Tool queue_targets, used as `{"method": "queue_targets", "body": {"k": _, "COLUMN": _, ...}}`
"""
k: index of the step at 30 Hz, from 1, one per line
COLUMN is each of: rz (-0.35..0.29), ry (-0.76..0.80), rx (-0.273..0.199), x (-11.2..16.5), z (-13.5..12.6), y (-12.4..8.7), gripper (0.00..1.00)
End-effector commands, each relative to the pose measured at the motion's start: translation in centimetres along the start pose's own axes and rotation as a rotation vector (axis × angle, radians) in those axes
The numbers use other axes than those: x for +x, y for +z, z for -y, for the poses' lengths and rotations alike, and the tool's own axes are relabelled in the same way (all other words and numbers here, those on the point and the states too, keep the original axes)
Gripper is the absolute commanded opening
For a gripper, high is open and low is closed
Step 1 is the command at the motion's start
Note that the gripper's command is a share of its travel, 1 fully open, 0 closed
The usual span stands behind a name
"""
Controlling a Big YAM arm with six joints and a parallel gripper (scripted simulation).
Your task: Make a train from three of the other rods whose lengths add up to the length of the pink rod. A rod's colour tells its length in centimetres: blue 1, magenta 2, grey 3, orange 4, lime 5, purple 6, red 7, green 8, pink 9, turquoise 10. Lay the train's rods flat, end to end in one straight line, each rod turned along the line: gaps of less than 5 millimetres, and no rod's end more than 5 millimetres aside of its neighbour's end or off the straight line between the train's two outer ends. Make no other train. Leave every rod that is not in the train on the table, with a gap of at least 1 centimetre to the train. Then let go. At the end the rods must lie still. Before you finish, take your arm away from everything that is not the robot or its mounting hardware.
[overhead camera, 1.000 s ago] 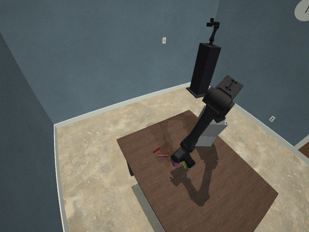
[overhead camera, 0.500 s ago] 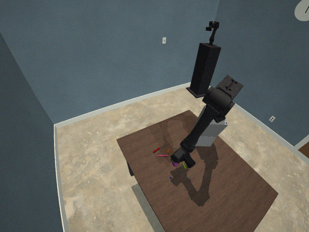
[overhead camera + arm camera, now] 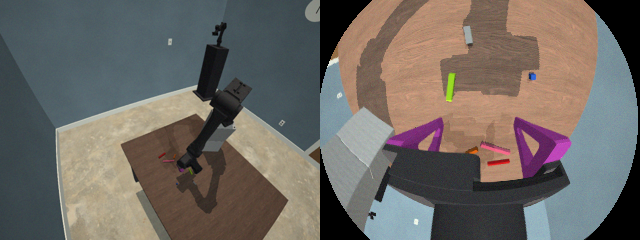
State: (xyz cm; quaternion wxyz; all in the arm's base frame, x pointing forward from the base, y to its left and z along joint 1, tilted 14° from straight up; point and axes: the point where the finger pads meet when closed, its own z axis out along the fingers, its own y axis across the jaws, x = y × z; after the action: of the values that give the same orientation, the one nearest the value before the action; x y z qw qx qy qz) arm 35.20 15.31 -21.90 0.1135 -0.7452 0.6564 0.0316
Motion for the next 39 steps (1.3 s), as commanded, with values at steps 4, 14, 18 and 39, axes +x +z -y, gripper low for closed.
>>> {"method": "queue_targets", "body": {"k": 4, "rz": 0.008, "ry": -0.011, "rx": 0.033, "x": -0.2, "z": 0.9, "y": -0.8, "gripper": 1.00}}
{"method": "queue_targets", "body": {"k": 14, "rz": 0.008, "ry": -0.011, "rx": 0.033, "x": -0.2, "z": 0.9, "y": -0.8, "gripper": 1.00}}
{"method": "queue_targets", "body": {"k": 18, "rz": 0.008, "ry": -0.011, "rx": 0.033, "x": -0.2, "z": 0.9, "y": -0.8, "gripper": 1.00}}
{"method": "queue_targets", "body": {"k": 39, "rz": 0.002, "ry": 0.228, "rx": 0.008, "x": -1.0, "z": 2.1, "y": -0.1, "gripper": 1.00}}
